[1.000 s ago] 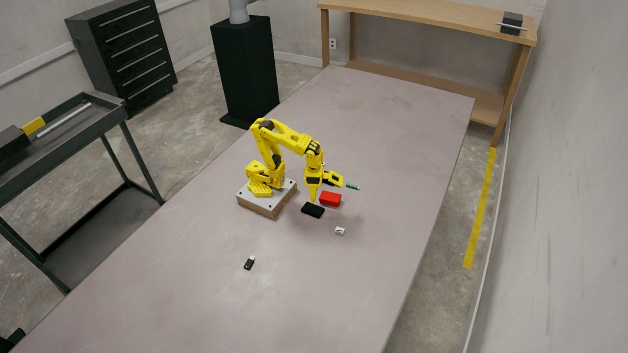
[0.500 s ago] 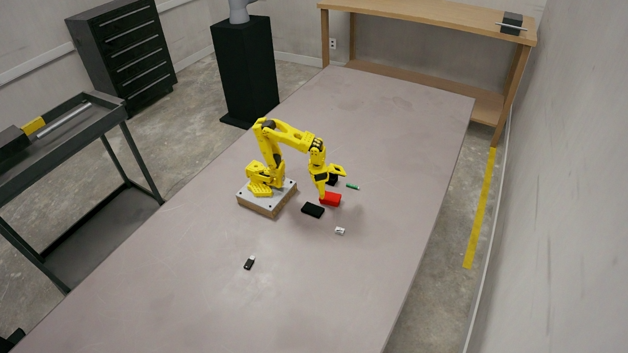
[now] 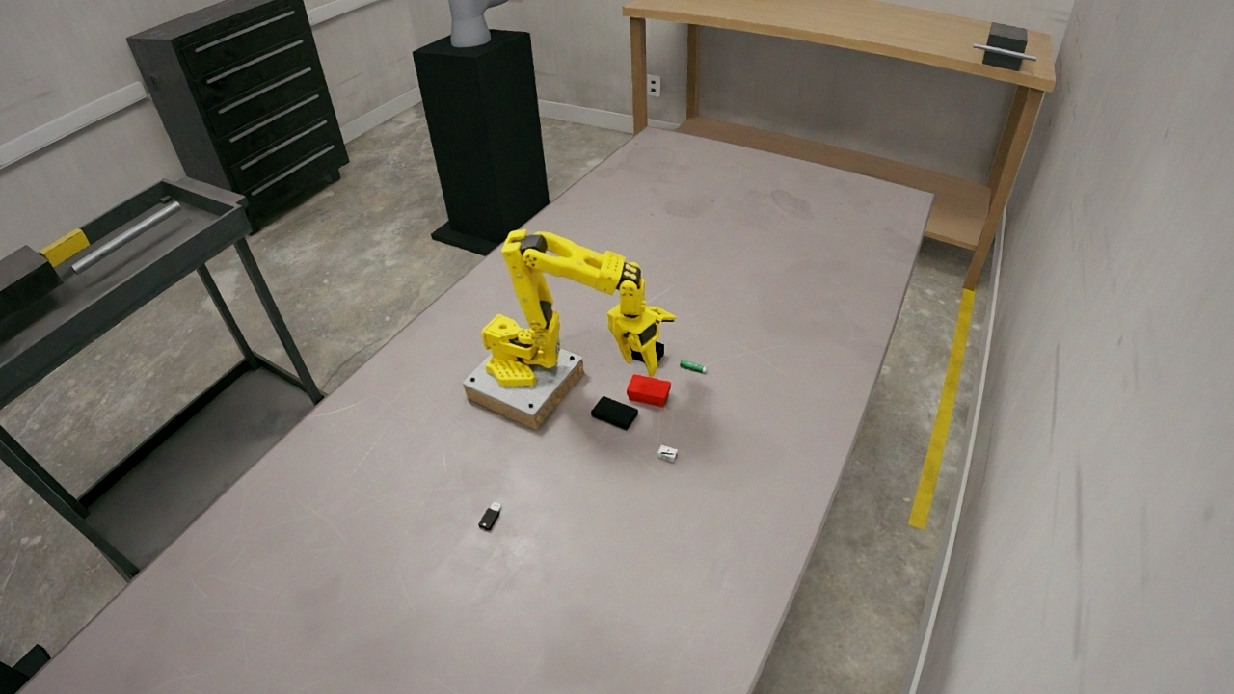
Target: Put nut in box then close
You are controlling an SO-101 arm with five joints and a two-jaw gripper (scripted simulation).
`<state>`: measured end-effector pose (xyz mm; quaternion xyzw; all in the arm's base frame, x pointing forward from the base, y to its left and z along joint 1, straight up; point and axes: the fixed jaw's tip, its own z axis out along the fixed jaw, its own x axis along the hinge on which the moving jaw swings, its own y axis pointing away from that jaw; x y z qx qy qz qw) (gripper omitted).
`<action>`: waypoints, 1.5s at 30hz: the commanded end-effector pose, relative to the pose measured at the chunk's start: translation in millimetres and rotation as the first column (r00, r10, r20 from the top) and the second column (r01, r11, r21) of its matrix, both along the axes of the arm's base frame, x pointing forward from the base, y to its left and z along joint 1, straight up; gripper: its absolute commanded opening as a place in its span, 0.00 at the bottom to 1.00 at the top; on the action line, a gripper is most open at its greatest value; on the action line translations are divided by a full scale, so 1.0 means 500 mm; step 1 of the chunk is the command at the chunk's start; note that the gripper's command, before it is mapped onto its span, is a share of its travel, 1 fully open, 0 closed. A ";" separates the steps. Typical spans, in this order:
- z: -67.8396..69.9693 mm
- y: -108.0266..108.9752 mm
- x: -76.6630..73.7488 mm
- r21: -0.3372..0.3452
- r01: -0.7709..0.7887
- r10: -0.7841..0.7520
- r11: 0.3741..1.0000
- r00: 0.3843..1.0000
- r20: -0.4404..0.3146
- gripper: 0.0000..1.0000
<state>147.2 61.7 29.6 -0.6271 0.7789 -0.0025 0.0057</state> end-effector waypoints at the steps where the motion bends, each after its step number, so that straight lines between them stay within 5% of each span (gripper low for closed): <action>1: 0.002 0.013 -0.001 -0.003 -0.196 0.195 0.981 0.981 -0.009 0.25; 9: 0.003 0.033 -0.002 -0.003 -0.483 0.483 0.876 0.876 -0.009 0.25; 13: 0.003 0.046 -0.004 -0.004 -0.658 0.657 0.753 0.753 -0.009 0.24; 24: 0.004 0.088 -0.010 -0.005 -0.970 0.970 0.245 0.245 -0.010 0.23; 26: 0.004 0.088 -0.010 -0.005 -0.970 0.970 0.245 0.245 -0.010 0.23; 29: 0.004 0.100 -0.012 -0.005 -0.997 0.997 0.080 0.080 -0.010 0.23; 41: 0.002 0.150 -0.026 -0.005 -0.841 0.841 -0.541 -0.541 -0.012 0.22; 43: 0.002 0.150 -0.026 -0.005 -0.841 0.841 -0.541 -0.541 -0.012 0.22; 45: 0.002 0.159 -0.030 -0.005 -0.780 0.780 -0.626 -0.626 -0.012 0.22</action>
